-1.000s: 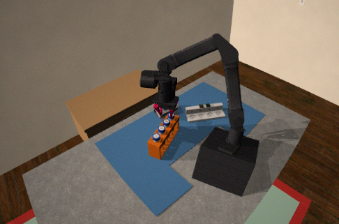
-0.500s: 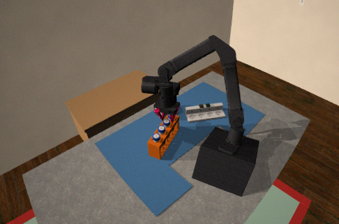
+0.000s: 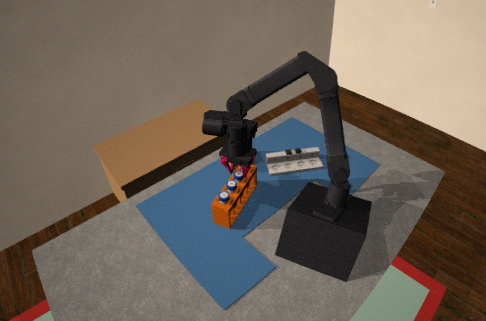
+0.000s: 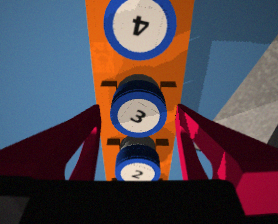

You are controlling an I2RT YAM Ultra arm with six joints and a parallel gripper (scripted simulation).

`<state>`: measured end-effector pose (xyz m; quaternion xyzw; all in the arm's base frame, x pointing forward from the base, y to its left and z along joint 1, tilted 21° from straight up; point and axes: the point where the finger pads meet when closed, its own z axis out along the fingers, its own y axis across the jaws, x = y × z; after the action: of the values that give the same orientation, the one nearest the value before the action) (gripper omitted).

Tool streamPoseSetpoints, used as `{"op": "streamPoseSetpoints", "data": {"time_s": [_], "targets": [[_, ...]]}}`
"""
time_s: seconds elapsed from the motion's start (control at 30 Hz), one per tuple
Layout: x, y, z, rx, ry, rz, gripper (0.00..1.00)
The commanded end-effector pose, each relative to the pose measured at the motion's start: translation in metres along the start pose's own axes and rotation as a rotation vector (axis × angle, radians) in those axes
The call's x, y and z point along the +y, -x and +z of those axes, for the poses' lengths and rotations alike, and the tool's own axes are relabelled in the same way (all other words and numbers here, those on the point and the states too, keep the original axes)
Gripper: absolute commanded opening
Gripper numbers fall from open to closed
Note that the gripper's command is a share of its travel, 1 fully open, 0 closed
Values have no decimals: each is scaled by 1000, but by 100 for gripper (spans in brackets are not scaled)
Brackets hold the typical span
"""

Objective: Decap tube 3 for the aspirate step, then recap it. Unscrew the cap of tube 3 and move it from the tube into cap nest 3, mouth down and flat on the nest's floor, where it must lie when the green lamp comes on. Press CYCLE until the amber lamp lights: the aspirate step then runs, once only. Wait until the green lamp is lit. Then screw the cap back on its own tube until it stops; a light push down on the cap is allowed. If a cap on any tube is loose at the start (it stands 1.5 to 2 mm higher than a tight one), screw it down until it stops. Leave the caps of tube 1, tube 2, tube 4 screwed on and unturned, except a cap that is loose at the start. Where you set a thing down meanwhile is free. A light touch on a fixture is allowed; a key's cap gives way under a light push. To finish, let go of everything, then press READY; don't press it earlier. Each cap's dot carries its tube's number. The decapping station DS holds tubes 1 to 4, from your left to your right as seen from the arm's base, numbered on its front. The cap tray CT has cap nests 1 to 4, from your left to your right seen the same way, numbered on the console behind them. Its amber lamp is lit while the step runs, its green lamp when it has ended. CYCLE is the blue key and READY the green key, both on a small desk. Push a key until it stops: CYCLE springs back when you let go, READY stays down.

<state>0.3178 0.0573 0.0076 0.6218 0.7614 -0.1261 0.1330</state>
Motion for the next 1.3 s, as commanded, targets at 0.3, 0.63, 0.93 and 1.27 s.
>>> {"op": "streamPoseSetpoints", "data": {"time_s": [0.3, 0.63, 0.93, 1.27], "targets": [[2, 0, 2, -3, 9, -4, 49], [2, 1, 6, -3, 9, -4, 49], [2, 1, 6, -3, 9, -4, 0], [2, 1, 6, -3, 9, -104, 0]]}}
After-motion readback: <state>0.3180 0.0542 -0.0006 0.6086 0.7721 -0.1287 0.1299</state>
